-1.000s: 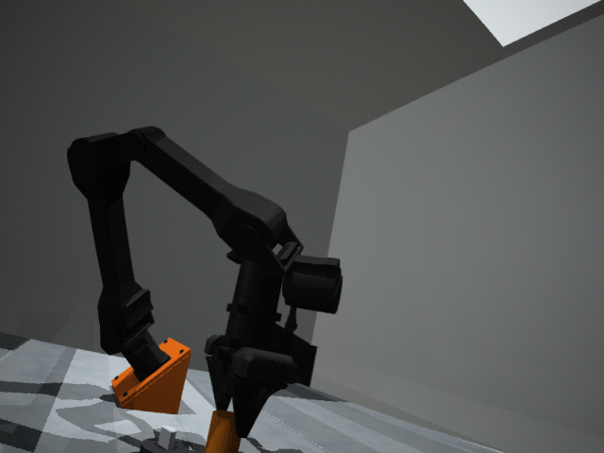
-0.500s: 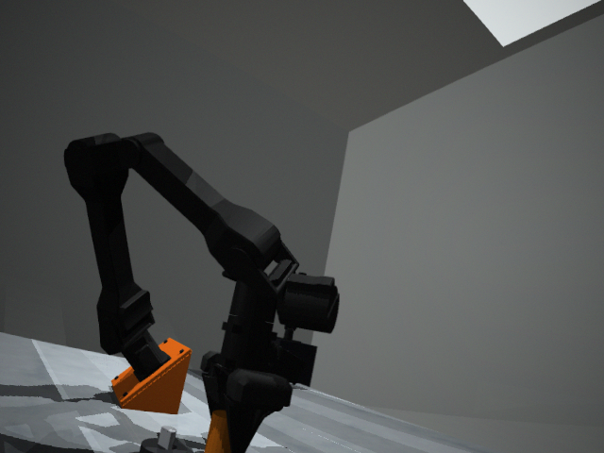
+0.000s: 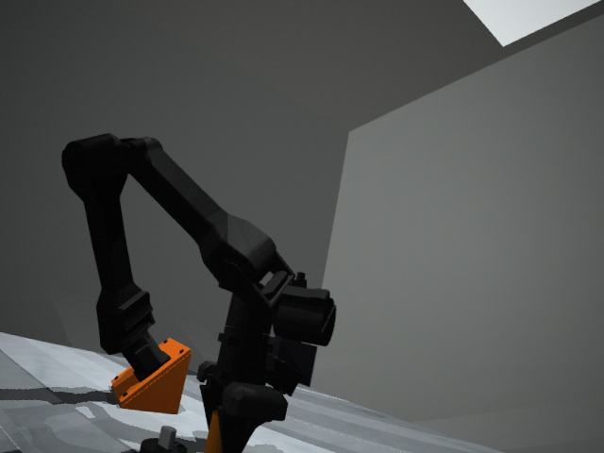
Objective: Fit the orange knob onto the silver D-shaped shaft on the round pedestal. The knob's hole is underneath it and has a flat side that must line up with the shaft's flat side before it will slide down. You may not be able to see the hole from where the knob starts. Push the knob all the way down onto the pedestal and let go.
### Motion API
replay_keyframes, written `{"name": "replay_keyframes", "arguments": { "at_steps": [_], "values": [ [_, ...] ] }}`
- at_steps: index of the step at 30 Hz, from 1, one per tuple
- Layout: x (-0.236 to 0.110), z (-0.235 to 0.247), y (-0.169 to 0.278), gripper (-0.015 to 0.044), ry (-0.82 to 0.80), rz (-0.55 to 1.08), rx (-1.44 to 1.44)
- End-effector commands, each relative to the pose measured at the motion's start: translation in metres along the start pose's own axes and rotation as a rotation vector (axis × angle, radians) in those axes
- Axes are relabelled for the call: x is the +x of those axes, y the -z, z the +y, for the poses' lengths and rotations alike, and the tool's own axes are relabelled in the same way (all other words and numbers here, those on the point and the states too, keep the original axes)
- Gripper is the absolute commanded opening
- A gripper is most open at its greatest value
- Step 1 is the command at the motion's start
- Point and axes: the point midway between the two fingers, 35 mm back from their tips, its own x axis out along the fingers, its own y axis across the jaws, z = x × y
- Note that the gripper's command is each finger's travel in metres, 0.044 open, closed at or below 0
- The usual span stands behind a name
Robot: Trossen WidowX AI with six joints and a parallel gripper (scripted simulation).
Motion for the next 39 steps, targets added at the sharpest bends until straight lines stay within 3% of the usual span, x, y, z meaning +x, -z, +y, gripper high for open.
{"name": "replay_keyframes", "arguments": {
  "at_steps": [1,3,9,15,39],
  "values": [
    [0.001,0.000,0.001,0.0230,0.001,0.006,-0.005],
    [0.001,0.000,0.001,0.0177,0.001,0.006,-0.005],
    [0.001,0.000,0.001,0.0138,0.001,0.006,-0.005],
    [-0.012,-0.005,-0.011,0.0000,0.033,-0.034,-0.044],
    [-0.131,-0.004,-0.010,0.0000,0.001,-0.005,-0.009]
  ]
}}
